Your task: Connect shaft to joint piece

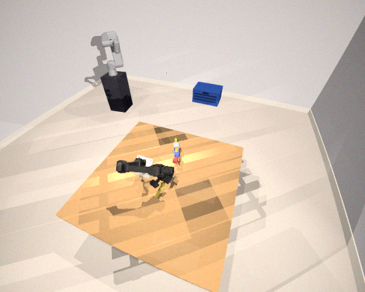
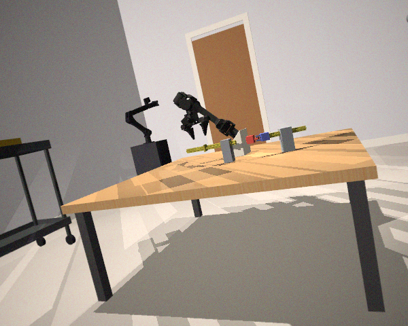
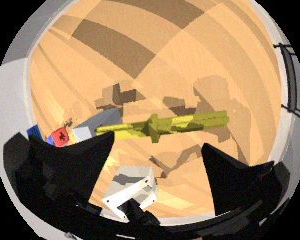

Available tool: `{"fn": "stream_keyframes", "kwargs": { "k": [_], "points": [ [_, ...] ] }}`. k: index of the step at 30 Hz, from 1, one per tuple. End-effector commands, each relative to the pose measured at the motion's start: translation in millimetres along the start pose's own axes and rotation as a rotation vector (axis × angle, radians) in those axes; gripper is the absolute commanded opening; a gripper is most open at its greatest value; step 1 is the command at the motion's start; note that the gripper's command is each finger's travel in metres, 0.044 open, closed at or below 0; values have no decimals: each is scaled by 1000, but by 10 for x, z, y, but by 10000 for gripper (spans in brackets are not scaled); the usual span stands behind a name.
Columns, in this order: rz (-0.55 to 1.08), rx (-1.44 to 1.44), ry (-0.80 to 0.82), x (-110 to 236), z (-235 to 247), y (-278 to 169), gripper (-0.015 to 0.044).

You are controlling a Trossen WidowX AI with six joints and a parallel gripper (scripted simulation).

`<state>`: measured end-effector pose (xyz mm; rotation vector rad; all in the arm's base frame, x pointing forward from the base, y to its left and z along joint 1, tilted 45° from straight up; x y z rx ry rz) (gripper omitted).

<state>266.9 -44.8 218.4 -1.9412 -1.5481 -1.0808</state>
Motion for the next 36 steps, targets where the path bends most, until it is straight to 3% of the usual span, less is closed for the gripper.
{"fn": "stream_keyframes", "kwargs": {
  "k": [1, 7, 13, 36],
  "points": [
    [-2, 111, -41, 37, -149, 3, 440],
    [15, 301, -105, 84, -380, -13, 440],
    [18, 317, -112, 87, -407, -15, 440],
    [19, -448, -132, -259, -440, 56, 440]
  ]
}}
Point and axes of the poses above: the point midway between the two fingers, 35 mm back from their tips, its own x axis back along the fingers, its own z axis across the jaws, y = z × x, the point moved 7 cm from there along x, back along the fingers, and after that the axes turned 8 degrees about x, right-handed, at the moved point
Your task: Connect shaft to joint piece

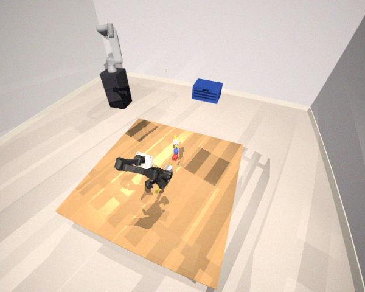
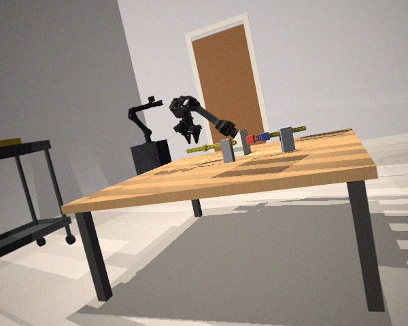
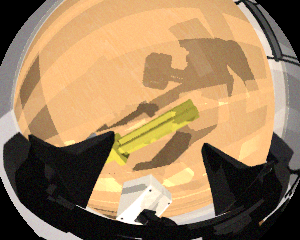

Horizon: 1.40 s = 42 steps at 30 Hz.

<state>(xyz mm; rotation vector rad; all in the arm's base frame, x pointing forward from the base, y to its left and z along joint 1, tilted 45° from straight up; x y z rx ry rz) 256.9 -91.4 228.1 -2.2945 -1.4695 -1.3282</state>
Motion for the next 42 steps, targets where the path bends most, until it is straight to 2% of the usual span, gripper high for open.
{"fn": "stream_keyframes", "kwargs": {
  "k": [1, 23, 42],
  "points": [
    [3, -121, -9, -58, 2, 11, 440],
    [28, -868, -51, -408, 6, 51, 440],
    [28, -890, -52, -615, 9, 42, 440]
  ]
}}
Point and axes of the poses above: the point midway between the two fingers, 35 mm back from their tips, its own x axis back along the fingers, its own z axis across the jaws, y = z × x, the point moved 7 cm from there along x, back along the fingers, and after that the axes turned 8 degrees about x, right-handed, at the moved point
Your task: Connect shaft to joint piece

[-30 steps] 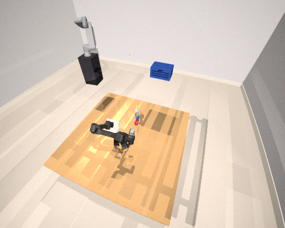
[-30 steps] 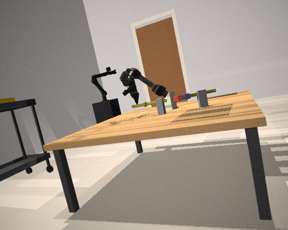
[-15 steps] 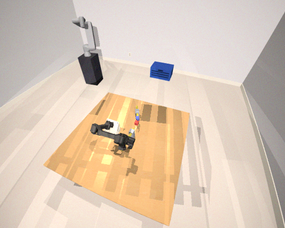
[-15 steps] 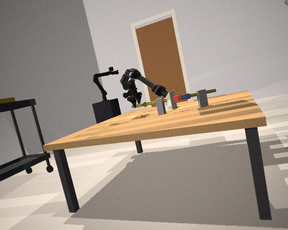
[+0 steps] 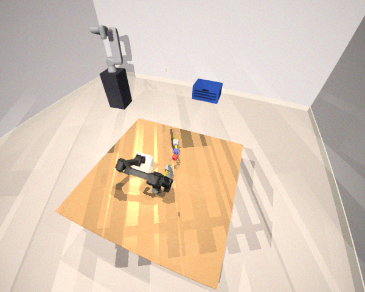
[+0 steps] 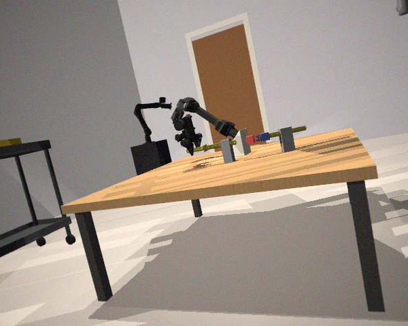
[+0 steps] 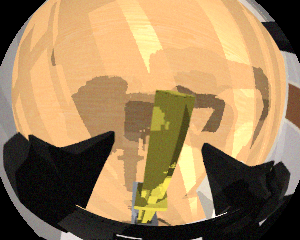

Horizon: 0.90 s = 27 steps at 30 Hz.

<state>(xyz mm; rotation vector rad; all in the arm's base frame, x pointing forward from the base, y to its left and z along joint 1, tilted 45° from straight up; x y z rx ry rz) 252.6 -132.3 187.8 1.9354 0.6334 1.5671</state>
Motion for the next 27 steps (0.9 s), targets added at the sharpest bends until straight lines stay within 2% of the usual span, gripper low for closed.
{"fn": "stream_keyframes", "kwargs": {
  "k": [1, 7, 20, 27],
  "points": [
    [-5, 5, -1, -56, -2, 2, 440],
    [-6, 5, -1, -126, -5, -1, 440],
    [-6, 5, -1, -126, -5, -1, 102],
    [-6, 5, -1, -126, -5, -1, 102]
  ]
}}
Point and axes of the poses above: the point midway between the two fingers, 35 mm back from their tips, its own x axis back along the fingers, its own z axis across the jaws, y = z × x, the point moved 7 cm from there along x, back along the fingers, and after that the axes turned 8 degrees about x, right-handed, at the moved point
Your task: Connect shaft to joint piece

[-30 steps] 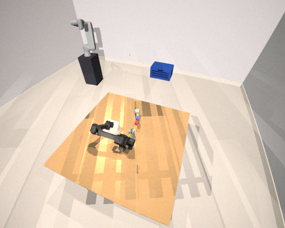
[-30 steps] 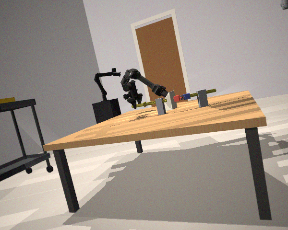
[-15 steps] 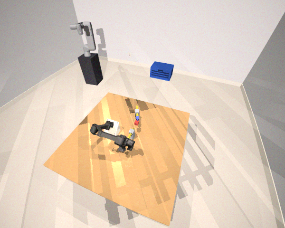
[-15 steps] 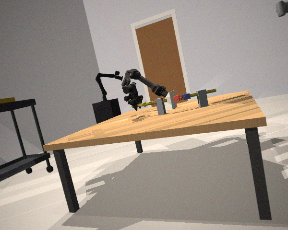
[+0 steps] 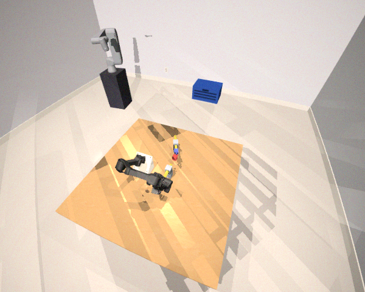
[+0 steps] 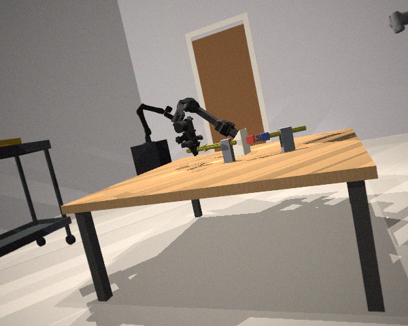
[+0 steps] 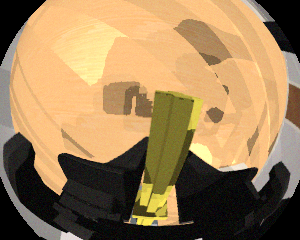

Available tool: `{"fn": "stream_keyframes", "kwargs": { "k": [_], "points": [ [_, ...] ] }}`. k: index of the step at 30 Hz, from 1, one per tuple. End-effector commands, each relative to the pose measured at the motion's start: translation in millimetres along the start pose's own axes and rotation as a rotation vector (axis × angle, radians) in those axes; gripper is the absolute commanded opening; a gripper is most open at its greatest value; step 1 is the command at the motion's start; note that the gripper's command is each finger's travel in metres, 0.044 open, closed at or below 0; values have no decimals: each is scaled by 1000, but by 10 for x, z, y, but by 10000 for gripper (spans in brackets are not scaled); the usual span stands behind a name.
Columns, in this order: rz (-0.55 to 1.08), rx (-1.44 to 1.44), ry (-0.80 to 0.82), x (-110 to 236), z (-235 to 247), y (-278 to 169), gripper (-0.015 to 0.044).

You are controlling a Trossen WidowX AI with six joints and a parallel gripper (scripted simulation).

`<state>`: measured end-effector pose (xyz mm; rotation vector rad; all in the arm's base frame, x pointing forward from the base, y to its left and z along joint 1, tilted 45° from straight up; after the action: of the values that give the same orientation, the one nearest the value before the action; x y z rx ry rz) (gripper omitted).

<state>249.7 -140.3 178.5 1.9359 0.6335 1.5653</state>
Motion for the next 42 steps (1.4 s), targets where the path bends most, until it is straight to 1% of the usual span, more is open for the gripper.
{"fn": "stream_keyframes", "kwargs": {
  "k": [1, 2, 3, 4, 11, 20, 21, 27, 28, 42],
  "points": [
    [-5, 5, 0, 0, -1, 5, 102],
    [-5, 5, 0, 0, -1, 5, 102],
    [-5, 5, 0, 0, -1, 5, 76],
    [-5, 5, 0, 0, -1, 5, 67],
    [-7, 5, 10, 2, -6, 4, 67],
    [-19, 5, 95, 8, -58, -15, 67],
    [-8, 3, 68, 1, -45, -19, 60],
    [-8, 3, 68, 1, -45, -19, 20],
    [-8, 3, 68, 1, -45, -19, 0],
    [-16, 5, 92, -8, -41, -169, 0]
  ]
}}
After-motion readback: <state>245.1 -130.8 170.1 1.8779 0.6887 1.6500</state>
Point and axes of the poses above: the point midway between the two fingers, 35 mm back from their tips, its own x axis back along the fingers, its own z axis across the jaws, y = z × x, the point moved 7 cm from there along x, back along the fingers, and after that the axes turned 8 degrees about x, right-handed, at the moved point
